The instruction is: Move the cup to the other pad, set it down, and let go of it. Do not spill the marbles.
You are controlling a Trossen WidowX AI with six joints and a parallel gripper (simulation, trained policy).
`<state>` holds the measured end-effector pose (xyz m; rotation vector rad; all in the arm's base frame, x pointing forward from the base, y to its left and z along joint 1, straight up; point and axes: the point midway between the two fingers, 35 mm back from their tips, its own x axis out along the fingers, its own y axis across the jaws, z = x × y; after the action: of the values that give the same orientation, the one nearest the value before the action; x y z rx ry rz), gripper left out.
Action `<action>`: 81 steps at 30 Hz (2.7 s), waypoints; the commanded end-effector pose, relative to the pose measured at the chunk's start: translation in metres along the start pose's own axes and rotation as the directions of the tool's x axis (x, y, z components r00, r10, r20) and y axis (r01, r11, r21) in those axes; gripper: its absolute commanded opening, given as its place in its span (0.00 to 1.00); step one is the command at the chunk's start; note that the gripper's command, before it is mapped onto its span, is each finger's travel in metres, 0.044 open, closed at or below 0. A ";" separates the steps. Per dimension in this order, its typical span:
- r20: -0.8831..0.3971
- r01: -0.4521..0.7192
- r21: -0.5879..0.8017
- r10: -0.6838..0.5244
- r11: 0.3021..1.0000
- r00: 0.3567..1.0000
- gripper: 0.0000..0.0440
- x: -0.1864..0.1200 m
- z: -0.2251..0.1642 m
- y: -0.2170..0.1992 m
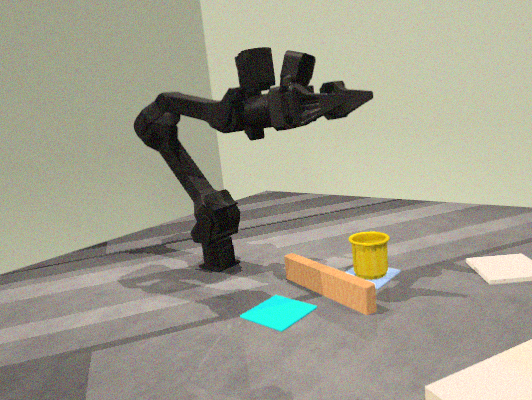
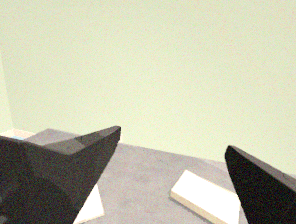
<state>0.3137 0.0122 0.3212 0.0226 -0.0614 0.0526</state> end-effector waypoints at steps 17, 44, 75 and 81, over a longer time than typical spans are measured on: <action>-0.090 0.003 0.065 0.003 0.998 0.996 0.13 0.006 0.007 0.005; -0.342 0.055 0.341 0.069 0.938 0.937 0.32 0.026 0.012 0.032; -0.676 0.378 0.551 0.132 0.744 0.725 0.37 0.035 -0.009 0.068; -0.737 0.463 0.543 0.134 0.700 0.662 0.36 0.034 -0.018 0.073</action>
<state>0.3445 0.0836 0.3114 0.7607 0.7625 -0.1020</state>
